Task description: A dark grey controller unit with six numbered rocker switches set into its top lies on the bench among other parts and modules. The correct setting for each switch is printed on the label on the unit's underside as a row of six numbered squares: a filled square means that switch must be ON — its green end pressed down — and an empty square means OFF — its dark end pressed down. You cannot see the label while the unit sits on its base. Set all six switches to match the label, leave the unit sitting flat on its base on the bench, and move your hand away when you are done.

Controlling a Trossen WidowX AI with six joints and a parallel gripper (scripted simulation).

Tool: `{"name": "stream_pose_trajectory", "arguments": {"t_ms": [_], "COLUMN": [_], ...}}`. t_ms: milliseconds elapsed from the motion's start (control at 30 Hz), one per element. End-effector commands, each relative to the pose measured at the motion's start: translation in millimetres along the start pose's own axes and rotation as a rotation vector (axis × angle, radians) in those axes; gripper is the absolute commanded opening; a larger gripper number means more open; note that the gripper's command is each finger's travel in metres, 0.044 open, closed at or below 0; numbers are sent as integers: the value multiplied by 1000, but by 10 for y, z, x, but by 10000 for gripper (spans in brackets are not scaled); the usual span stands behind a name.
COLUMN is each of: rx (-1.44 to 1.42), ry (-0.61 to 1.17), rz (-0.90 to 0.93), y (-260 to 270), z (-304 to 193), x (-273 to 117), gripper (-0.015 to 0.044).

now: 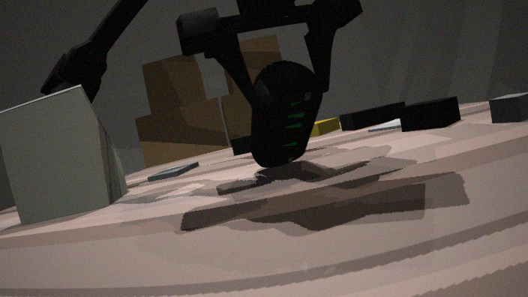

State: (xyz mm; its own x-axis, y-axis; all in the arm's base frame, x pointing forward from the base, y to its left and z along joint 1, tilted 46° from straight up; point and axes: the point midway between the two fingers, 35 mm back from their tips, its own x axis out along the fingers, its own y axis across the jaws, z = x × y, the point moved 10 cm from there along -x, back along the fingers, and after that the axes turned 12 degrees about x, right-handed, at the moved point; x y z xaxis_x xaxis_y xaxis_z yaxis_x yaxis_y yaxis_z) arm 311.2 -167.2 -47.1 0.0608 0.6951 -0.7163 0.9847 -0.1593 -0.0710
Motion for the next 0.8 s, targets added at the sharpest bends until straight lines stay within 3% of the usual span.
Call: {"name": "stream_pose_trajectory", "arguments": {"t_ms": [0,767], "rx": [1,1], "ry": [12,13], "rz": [-16,-16], "y": [5,22], "z": [-11,78], "x": [82,241], "gripper": [338,338]}}
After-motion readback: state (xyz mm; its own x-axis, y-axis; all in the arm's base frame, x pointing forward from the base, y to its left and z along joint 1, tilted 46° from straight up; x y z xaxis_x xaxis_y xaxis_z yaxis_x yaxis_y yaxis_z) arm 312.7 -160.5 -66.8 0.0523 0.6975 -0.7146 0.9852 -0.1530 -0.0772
